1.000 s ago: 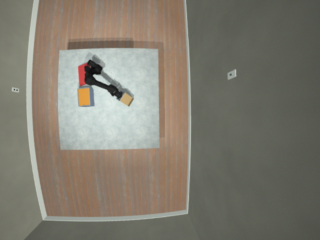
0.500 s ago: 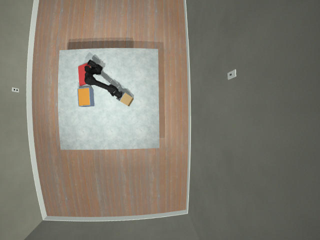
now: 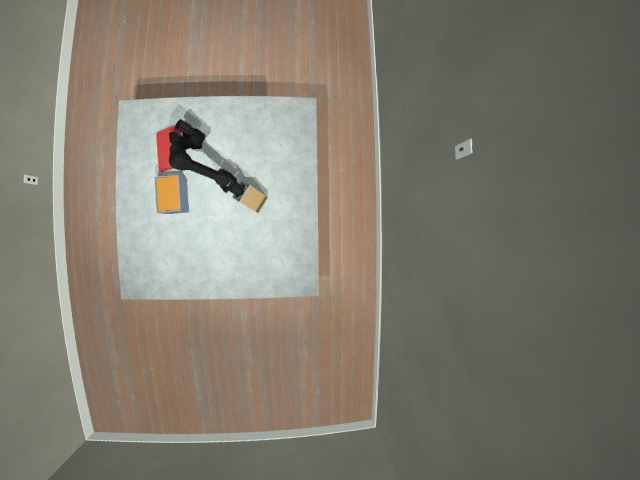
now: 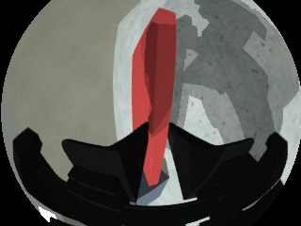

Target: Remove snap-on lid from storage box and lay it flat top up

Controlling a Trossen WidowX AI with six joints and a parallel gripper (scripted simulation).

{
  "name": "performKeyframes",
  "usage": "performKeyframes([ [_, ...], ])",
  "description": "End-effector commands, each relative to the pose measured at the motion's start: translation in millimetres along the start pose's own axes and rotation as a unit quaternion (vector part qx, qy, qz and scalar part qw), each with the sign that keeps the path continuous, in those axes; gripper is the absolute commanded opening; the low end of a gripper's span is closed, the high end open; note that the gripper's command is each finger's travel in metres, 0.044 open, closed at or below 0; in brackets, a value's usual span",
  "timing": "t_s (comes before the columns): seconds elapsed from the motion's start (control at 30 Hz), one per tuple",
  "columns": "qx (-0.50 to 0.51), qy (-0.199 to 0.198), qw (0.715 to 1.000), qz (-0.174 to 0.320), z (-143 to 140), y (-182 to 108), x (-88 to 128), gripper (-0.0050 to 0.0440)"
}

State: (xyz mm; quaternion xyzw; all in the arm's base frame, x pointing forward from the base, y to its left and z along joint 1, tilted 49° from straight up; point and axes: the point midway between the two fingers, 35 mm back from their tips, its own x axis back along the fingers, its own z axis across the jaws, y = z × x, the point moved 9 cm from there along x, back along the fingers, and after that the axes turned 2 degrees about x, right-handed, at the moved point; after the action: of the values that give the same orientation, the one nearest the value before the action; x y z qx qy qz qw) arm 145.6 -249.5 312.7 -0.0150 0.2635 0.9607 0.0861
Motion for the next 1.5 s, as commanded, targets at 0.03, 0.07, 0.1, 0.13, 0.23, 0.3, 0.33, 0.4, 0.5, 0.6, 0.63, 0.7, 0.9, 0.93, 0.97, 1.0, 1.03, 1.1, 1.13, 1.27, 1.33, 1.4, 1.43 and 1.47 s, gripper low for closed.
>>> performKeyframes([
  [0.03,0.000,0.000,1.000,0.000,0,0,0,-0.0050],
  [0.07,0.000,0.000,1.000,0.000,0,0,0,-0.0050],
  [0.1,0.000,0.000,1.000,0.000,0,0,0,-0.0050],
  [0.13,0.000,0.000,1.000,0.000,0,0,0,-0.0050],
  [0.23,0.000,0.000,1.000,0.000,0,0,0,-0.0050],
  [0.3,0.000,0.000,1.000,0.000,0,0,0,-0.0050],
  [0.33,0.000,0.000,1.000,0.000,0,0,0,0.0024],
  [0.4,0.000,0.000,1.000,0.000,-1,0,0,0.0072],
  [0.5,0.000,0.000,1.000,0.000,-2,0,-1,0.0096],
  [0.6,0.000,0.000,1.000,0.000,-4,0,-1,0.0098],
  [0.63,0.000,0.000,1.000,0.000,-4,0,-1,0.0098],
  [0.7,0.000,0.000,1.000,0.000,-5,0,-2,0.0099],
  [0.9,0.000,0.000,1.000,0.000,-6,0,-2,0.0102],
  [0.93,0.000,0.000,1.000,0.000,-6,0,-2,0.0103],
  [0.97,0.000,0.000,1.000,0.000,-7,0,-2,0.0104],
  [1.0,0.000,0.000,1.000,0.000,-7,0,-2,0.0104],
  [1.03,0.000,0.000,1.000,0.000,-7,0,-3,0.0105],
  [1.1,0.000,0.000,1.000,0.000,-8,-1,-3,0.0106],
  [1.13,0.000,0.000,1.000,0.000,-9,-1,-3,0.0107],
  [1.27,0.000,0.000,1.000,0.000,-10,-1,-4,0.0108],
  [1.33,0.000,0.000,1.000,0.000,-11,-1,-4,0.0109],
  [1.4,0.000,0.000,1.000,0.000,-12,-1,-5,0.0110],
  [1.43,0.000,0.000,1.000,0.000,-13,-1,-5,0.0111],
  [1.47,0.000,0.000,1.000,0.000,-13,-1,-5,0.0111],
])
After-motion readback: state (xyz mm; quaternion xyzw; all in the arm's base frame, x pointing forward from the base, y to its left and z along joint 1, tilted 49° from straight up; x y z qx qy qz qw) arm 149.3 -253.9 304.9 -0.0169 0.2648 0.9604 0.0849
